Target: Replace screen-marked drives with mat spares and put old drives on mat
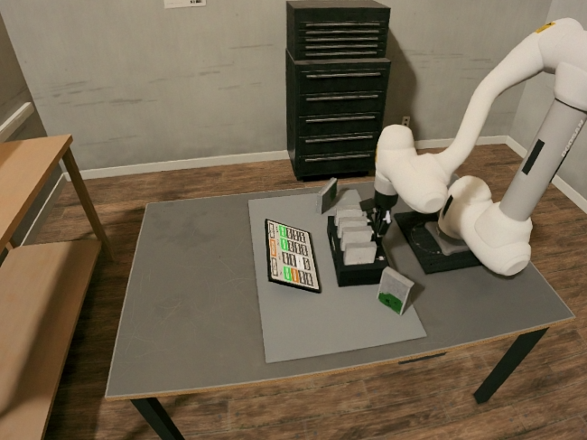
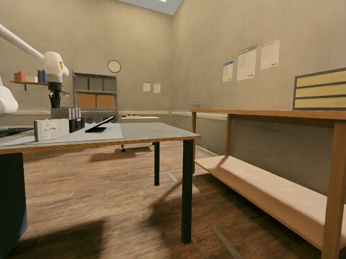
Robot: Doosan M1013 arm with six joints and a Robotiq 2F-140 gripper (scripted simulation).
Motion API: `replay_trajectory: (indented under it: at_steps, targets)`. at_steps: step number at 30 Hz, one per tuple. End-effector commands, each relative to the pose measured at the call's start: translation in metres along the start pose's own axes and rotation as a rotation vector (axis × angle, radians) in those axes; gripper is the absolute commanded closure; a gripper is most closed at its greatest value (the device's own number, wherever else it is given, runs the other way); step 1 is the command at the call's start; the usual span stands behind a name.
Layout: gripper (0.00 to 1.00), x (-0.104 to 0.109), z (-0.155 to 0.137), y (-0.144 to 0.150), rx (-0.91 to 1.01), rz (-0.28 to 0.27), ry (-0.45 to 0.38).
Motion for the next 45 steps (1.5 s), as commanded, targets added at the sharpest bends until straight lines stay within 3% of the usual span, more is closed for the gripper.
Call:
replay_trajectory:
  at_steps: [1,30,37,45]
  targets:
    - [0.90,0.000,0.000,0.000,0.000,0.000,0.001]
    - [0.90,0.007,0.000,0.000,0.000,0.000,0.001]
    - [0.90,0.015,0.000,0.000,0.000,0.000,0.001]
    - [0.90,0.041,0.000,0.000,0.000,0.000,0.001]
Point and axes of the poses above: the point where the finger pads meet when closed, its own x axis back along the fingers, its own y axis across the jaws, z = x × y, the point moved 1 cm from there along x, back along the fingers, and after that the axes turned 13 degrees about x, right-handed, at the moved point
